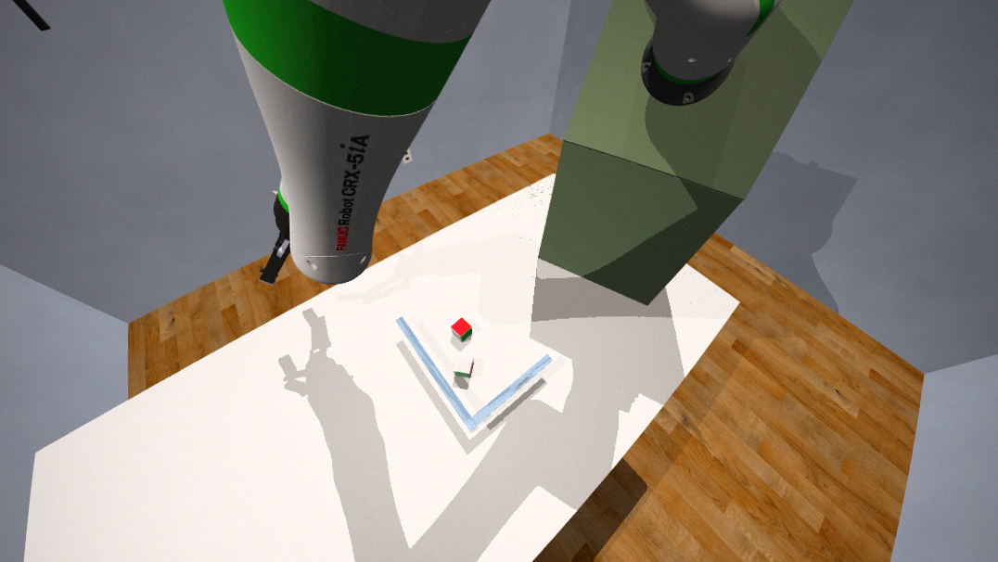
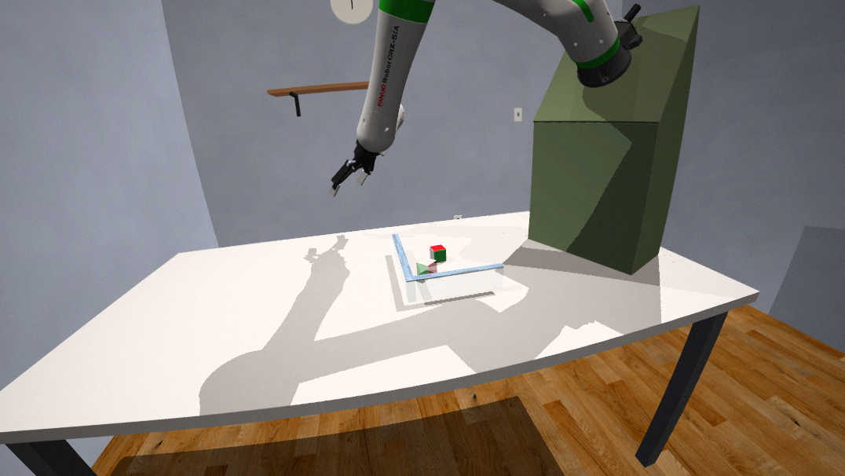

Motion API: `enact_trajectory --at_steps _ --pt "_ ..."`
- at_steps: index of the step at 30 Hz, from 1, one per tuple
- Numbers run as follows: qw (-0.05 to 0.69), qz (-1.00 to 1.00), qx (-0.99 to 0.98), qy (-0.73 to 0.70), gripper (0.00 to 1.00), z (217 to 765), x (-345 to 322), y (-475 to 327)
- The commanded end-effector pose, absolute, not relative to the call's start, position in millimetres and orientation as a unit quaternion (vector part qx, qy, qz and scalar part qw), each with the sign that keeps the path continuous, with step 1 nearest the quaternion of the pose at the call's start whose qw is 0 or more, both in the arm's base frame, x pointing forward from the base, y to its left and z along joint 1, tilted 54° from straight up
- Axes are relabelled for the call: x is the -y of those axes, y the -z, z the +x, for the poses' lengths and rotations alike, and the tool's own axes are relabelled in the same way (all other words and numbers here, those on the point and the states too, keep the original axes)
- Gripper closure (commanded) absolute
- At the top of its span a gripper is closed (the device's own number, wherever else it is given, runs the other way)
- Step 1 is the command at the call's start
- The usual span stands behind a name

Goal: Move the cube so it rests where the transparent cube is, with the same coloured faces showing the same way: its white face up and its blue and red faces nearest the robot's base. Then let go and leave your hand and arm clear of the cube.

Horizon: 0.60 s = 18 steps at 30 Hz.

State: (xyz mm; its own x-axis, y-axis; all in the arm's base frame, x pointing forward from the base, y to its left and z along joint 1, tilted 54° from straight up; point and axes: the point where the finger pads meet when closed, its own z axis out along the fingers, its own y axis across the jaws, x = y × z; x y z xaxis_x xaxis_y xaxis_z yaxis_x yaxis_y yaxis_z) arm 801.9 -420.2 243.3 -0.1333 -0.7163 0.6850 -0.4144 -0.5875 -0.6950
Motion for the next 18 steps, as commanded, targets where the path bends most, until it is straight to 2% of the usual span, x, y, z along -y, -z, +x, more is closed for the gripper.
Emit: enact_trajectory --at_steps 1,17,18 --pt "0.123 -0.647 -0.437 0.613 0.0 801.7 420.5 -243.4" --pt "0.123 -0.647 -0.437 0.613 0.0 801.7 420.5 -243.4" --pt "0.123 -0.647 -0.437 0.613 0.59 801.7 420.5 -243.5"
